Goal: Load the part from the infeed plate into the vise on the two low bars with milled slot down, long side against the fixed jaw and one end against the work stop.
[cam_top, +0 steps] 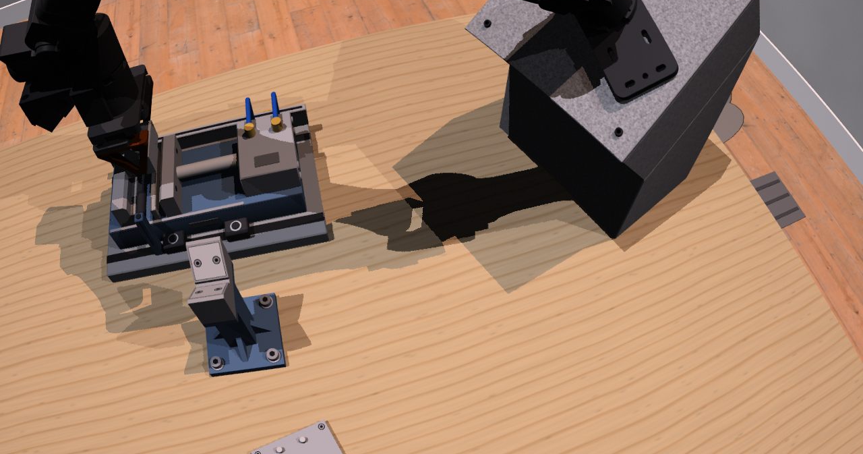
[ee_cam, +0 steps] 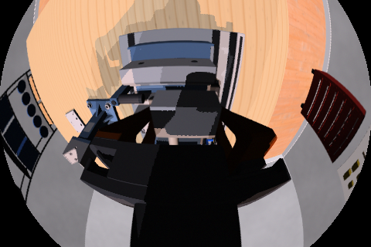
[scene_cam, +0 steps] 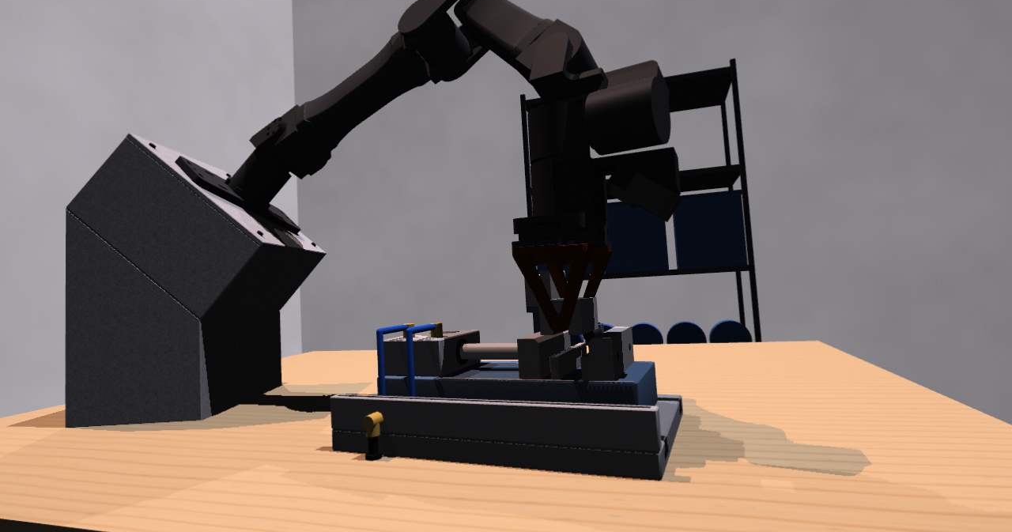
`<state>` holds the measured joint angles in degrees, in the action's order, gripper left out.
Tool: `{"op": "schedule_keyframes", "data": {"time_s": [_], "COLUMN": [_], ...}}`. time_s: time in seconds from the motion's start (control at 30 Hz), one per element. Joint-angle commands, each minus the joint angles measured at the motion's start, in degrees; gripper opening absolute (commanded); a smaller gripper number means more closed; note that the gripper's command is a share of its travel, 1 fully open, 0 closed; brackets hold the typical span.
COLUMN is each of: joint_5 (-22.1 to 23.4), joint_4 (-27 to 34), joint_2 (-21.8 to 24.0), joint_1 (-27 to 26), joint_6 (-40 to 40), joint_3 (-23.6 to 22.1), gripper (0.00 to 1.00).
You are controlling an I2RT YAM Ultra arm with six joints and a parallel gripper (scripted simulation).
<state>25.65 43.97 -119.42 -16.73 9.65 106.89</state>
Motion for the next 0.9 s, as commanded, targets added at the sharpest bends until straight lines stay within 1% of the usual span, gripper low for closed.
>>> {"op": "schedule_keyframes", "data": {"time_s": [0.0, 0.87], "joint_5": [-0.2, -0.4], "joint_4": [-0.4, -1.1], "joint_2": [2.1, 1.7], "joint_1": [-1.0, -0.7], "joint_6": [-0.3, -0.5], "joint_3": [-0.1, 0.0], "gripper": [0.00, 0.00]}}
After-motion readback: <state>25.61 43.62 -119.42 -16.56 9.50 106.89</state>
